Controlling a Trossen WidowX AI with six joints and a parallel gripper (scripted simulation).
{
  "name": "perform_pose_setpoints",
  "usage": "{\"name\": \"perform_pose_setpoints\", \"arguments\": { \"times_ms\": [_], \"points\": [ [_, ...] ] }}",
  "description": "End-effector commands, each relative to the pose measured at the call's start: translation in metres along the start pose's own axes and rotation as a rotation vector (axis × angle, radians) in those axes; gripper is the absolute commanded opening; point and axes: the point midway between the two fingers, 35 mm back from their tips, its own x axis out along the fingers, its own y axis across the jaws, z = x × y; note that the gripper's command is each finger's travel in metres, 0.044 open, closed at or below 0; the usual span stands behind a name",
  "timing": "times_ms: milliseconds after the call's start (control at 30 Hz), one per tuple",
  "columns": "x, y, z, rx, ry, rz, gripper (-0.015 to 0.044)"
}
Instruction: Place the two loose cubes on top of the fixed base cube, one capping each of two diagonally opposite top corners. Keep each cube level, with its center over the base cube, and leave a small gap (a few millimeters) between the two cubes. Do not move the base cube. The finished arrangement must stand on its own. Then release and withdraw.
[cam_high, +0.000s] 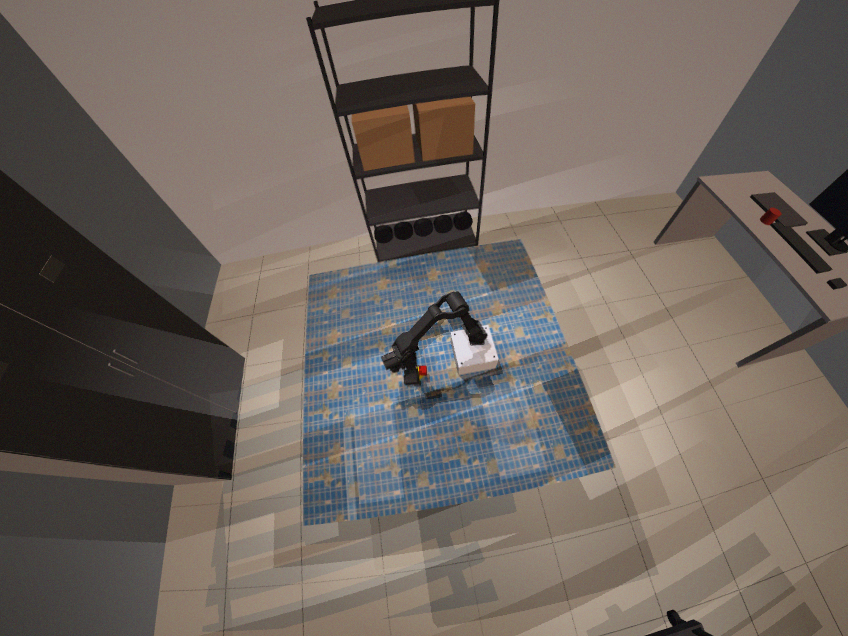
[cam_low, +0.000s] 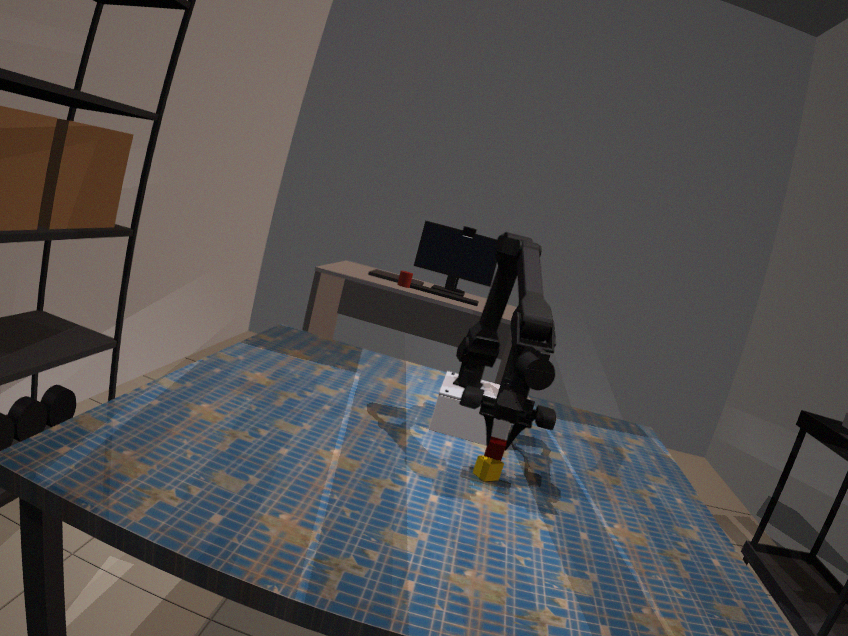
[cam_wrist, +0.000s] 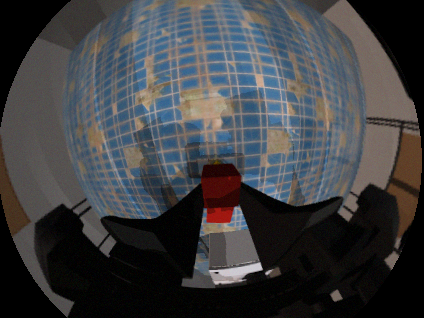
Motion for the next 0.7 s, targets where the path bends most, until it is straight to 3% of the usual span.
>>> {"name": "perform_pose_setpoints", "arguments": {
  "times_ms": [0, 667],
  "points": [
    [0.0131, -0.0016, -0.0018, -0.005, 0.005, -0.008, 0.0105],
    [0.0163, -0.0016, -0.0019, -0.006, 0.005, -0.008, 0.0105]
  ]
}}
